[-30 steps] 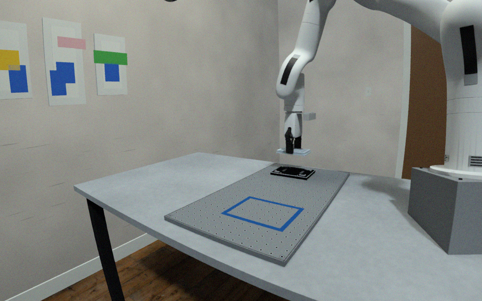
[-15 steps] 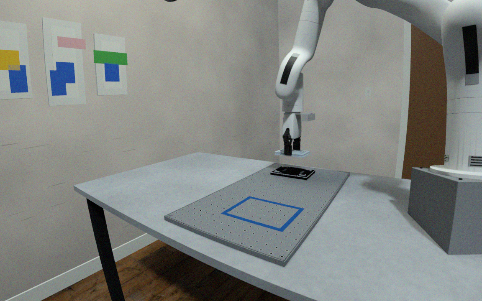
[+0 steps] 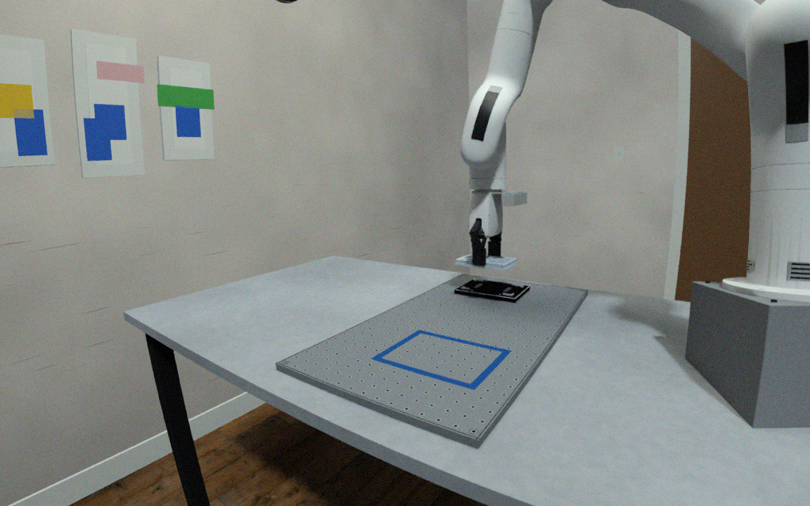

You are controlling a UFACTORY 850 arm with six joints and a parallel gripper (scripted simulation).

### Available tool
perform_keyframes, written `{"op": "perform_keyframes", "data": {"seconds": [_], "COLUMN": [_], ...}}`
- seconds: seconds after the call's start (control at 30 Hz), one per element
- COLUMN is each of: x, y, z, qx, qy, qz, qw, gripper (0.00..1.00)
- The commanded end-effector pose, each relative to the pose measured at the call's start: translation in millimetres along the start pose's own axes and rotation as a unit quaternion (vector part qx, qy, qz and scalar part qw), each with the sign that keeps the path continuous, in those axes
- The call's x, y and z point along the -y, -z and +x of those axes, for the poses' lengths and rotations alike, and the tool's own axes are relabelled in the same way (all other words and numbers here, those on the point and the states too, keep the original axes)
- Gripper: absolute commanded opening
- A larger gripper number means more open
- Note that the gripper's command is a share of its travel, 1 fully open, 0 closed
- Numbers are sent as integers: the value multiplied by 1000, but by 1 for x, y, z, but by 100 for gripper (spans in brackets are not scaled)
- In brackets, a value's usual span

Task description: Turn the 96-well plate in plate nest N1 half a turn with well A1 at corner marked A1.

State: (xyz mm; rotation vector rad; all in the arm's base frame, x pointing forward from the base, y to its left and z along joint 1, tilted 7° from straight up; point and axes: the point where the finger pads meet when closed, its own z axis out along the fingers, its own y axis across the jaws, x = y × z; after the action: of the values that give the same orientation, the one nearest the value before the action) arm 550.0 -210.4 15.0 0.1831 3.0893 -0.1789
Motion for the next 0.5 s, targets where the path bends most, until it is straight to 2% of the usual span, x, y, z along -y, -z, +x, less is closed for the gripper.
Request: {"op": "perform_keyframes", "data": {"seconds": [0.0, 0.47], "x": [-11, -54], "y": [1, -1], "z": [1, 9], "qx": [2, 2], "qy": [-1, -1], "qz": [2, 2], "qw": [1000, 1000], "gripper": [0, 0]}}
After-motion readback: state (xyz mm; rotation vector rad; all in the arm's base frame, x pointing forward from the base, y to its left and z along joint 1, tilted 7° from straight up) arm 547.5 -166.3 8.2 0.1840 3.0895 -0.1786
